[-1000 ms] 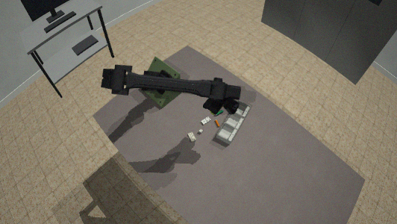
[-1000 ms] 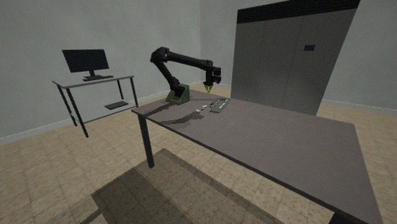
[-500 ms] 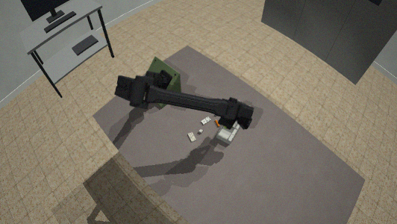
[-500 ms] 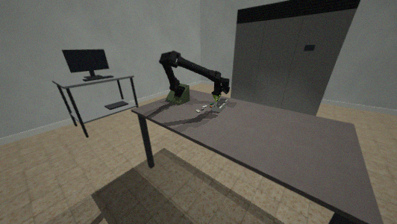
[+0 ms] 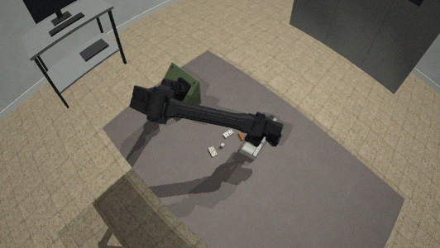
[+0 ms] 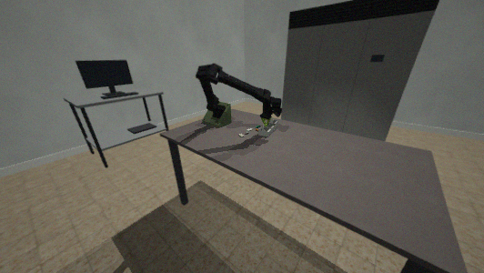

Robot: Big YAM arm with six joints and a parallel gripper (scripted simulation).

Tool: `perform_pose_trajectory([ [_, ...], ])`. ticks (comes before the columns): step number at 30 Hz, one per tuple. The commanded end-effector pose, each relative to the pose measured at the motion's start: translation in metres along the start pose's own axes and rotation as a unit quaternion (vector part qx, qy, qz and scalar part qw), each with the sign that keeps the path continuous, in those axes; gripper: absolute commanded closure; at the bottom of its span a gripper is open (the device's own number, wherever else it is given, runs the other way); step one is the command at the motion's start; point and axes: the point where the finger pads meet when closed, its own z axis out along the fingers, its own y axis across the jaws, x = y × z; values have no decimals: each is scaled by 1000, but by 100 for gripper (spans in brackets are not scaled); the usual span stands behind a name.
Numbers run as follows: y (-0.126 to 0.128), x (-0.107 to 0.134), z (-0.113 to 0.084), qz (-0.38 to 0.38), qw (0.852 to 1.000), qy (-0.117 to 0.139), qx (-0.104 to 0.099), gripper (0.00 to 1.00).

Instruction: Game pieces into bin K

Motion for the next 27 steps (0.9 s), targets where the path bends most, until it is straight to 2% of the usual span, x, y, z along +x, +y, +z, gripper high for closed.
perform_pose_trajectory([
  [1, 16, -4, -5, -22, 1000, -15, 3, 92],
  [4, 4, -2, 16, -8, 1000, -2, 1, 92],
  [10, 4, -1, 32, -8, 1000, -1, 1, 92],
  [12, 9, -3, 32, -14, 1000, -7, 2, 92],
  [15, 4, -1, 45, -8, 1000, -1, 1, 92],
  [17, 4, -1, 45, -8, 1000, -1, 1, 92],
  [18, 8, -9, 40, -10, 1000, -12, 2, 92],
  [19, 6, -3, 48, -10, 1000, -4, 1, 92],
  [23, 7, -8, 39, -10, 1000, -16, 2, 92],
  [27, 7, -4, 40, -11, 1000, -13, 2, 92],
])
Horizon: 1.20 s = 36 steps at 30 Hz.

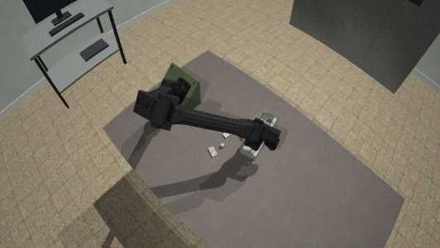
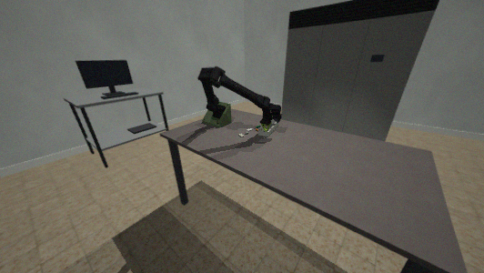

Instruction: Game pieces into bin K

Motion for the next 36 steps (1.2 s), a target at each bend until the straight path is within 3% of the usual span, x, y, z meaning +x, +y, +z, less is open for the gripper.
perform_pose_trajectory([
  [1, 2, -4, -6, -2, 1000, -11, 1, 92],
  [36, -7, -2, -9, 8, 1000, -15, 0, 92],
])
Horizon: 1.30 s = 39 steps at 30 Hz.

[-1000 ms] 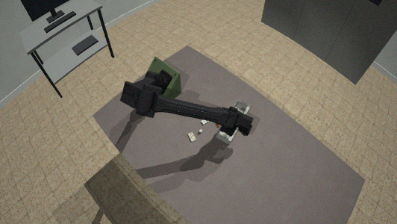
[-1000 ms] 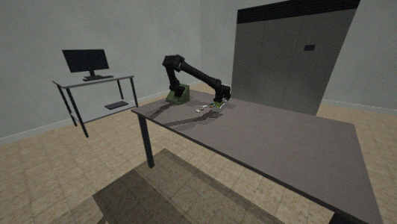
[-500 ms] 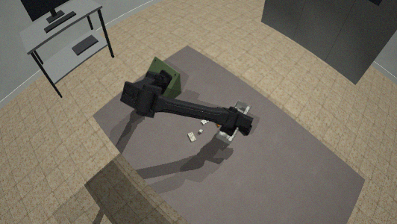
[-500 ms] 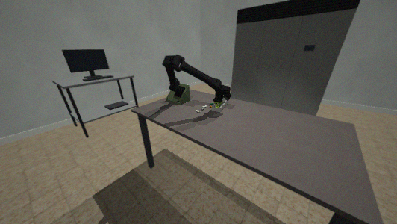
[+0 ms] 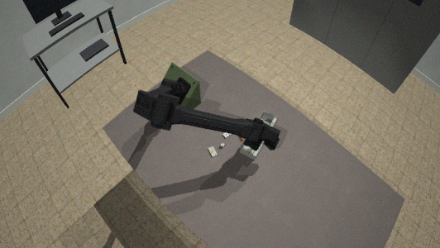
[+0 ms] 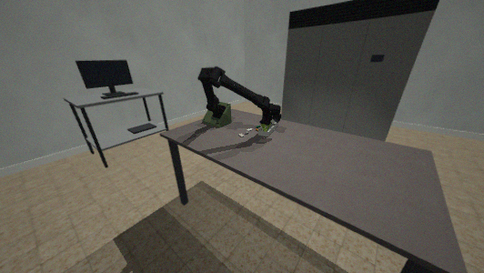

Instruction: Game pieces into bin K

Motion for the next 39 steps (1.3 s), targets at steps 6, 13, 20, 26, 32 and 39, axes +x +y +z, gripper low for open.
perform_pose_trajectory([
  [6, -4, -10, -10, 7, 1000, -15, 0, 92],
  [13, -9, -4, -10, 8, 1000, -14, 0, 92],
  [20, -9, -4, -10, 8, 1000, -14, 0, 92],
  [26, -13, -16, -16, 15, 1000, -23, 0, 92],
  [32, -11, -20, -25, 14, 1000, -26, 0, 92],
  [39, -7, -21, -36, 14, 999, -31, 0, 92],
])
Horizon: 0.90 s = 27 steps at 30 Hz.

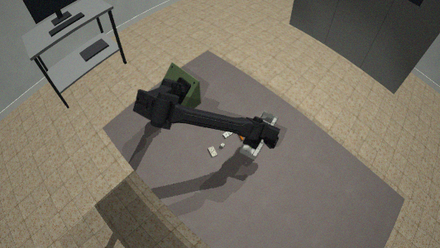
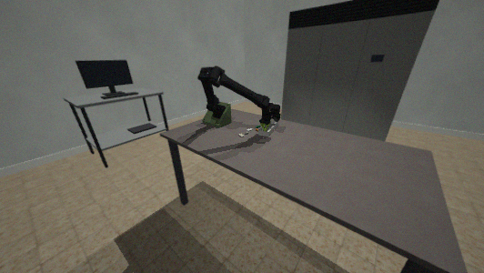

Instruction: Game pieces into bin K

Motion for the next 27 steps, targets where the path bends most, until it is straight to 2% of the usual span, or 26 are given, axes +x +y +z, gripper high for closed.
perform_pose_trajectory([
  [1, -12, -26, -32, 24, 999, -34, -1, 92],
  [13, -10, -26, -51, 22, 999, -36, -1, 92],
  [18, -16, -25, -49, 28, 999, -30, -3, 92],
  [19, -9, -26, -59, 22, 999, -37, -2, 92],
  [27, -10, -25, -88, 22, 999, -38, -2, 92],
])
